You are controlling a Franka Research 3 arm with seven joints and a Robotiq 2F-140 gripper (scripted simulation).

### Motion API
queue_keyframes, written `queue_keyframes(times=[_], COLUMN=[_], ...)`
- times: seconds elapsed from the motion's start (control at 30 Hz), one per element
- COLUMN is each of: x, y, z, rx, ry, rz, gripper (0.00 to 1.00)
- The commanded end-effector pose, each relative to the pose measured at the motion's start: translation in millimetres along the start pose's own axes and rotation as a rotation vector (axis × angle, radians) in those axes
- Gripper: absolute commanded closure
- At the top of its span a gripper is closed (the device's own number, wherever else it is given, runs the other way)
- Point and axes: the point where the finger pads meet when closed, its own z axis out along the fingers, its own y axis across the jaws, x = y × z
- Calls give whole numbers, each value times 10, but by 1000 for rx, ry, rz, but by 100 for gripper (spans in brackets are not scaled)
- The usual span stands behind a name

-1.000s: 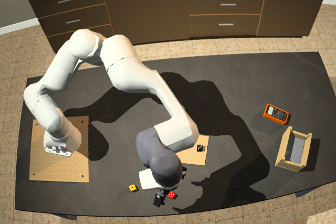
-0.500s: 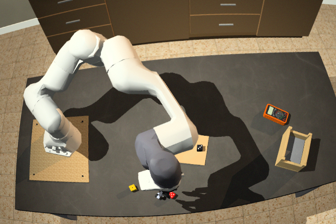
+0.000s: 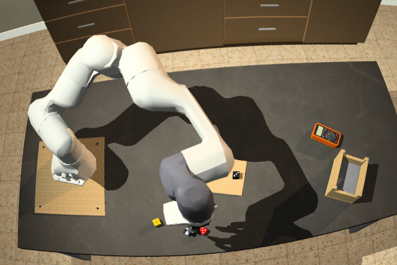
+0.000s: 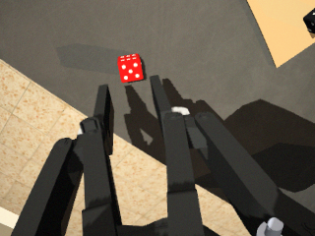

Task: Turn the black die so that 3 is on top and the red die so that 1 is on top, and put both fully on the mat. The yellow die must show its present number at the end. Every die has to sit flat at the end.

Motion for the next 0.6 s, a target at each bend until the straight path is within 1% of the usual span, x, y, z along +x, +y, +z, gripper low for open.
queue_keyframes(times=[0.0,0.33,0.57], x=[-8,-8,-9], y=[16,16,16], z=[1,8,47], rx=[-1,-1,0], ry=[-2,-2,-2], rz=[6,6,6], gripper=[68,68,68])
